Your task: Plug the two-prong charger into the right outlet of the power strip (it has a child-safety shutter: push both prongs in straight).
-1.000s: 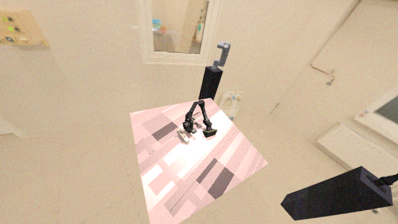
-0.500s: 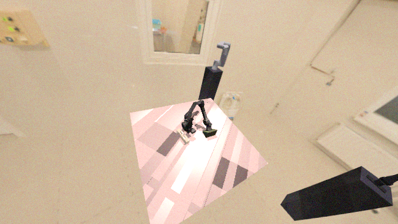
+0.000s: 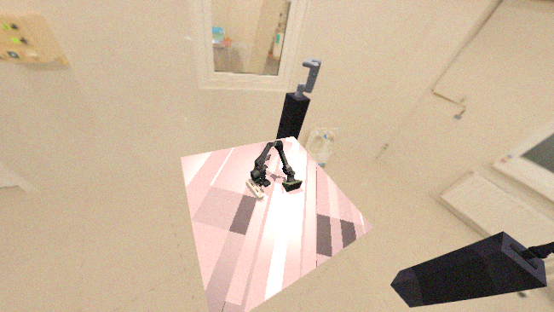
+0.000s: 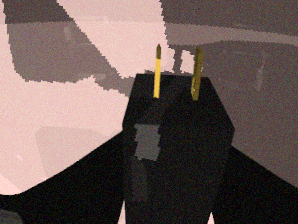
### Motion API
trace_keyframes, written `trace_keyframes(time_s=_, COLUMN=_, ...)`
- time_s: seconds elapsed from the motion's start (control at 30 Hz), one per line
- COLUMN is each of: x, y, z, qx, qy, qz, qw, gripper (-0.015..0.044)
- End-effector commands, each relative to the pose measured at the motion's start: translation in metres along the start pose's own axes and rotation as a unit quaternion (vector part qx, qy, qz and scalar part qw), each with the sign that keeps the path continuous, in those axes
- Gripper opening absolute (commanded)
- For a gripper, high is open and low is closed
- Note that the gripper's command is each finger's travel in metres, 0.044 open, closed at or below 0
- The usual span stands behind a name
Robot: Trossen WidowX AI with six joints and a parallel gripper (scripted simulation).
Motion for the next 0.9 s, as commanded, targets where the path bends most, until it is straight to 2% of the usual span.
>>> trace_keyframes(time_s=0.0, x=-0.006, y=0.0, z=-0.001, qx=0.002, qy=-0.002, qz=-0.001, qw=1.0, gripper=0.0)
trace_keyframes(time_s=0.87, x=-0.019, y=0.0, z=0.0, qx=0.004, qy=-0.002, qz=-0.002, qw=1.0, gripper=0.0)
Point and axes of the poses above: the point midway between the two fingers, 35 mm back from their tips, its own z axis out along the fingers, its own y axis across the jaws, x = y × z, the point moved 10 cm from there along -z, back along the fingers, and after that the axes turned 13 degrees about z, right-handed, at the moved point
